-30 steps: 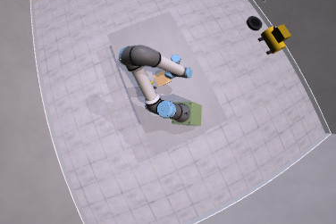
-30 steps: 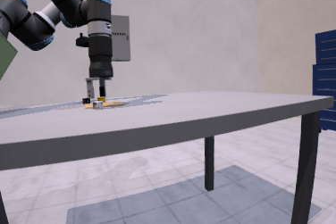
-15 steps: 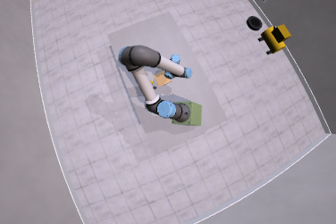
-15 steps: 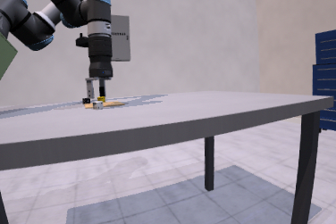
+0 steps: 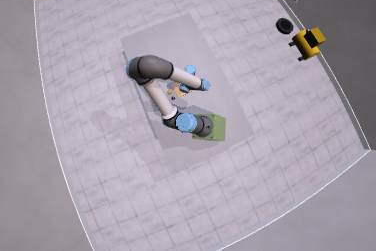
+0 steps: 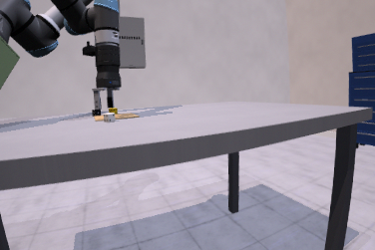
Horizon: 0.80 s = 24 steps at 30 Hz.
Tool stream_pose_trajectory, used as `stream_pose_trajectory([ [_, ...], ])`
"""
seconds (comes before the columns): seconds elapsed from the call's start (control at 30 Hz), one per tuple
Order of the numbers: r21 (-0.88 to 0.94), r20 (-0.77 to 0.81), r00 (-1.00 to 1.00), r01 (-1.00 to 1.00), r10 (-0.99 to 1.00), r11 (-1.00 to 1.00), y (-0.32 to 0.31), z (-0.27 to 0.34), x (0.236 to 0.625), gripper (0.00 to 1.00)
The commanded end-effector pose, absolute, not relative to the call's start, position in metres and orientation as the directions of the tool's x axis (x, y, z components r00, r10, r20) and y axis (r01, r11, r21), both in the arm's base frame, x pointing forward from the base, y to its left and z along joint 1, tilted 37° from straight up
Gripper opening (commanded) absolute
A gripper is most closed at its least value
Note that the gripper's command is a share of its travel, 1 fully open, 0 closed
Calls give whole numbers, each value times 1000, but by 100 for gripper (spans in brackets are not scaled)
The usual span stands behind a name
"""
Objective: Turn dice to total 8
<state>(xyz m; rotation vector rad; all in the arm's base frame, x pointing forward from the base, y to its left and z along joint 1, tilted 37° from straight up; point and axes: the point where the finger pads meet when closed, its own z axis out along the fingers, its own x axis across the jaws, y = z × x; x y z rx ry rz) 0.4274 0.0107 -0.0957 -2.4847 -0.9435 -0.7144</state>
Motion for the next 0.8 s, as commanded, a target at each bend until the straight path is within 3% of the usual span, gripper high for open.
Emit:
stream_pose_trajectory([
  [0.0, -170, 581, 644, 694, 498, -700, 43, -76, 420, 100],
  [0.77, -170, 581, 644, 694, 498, -700, 151, -17, 395, 100],
])
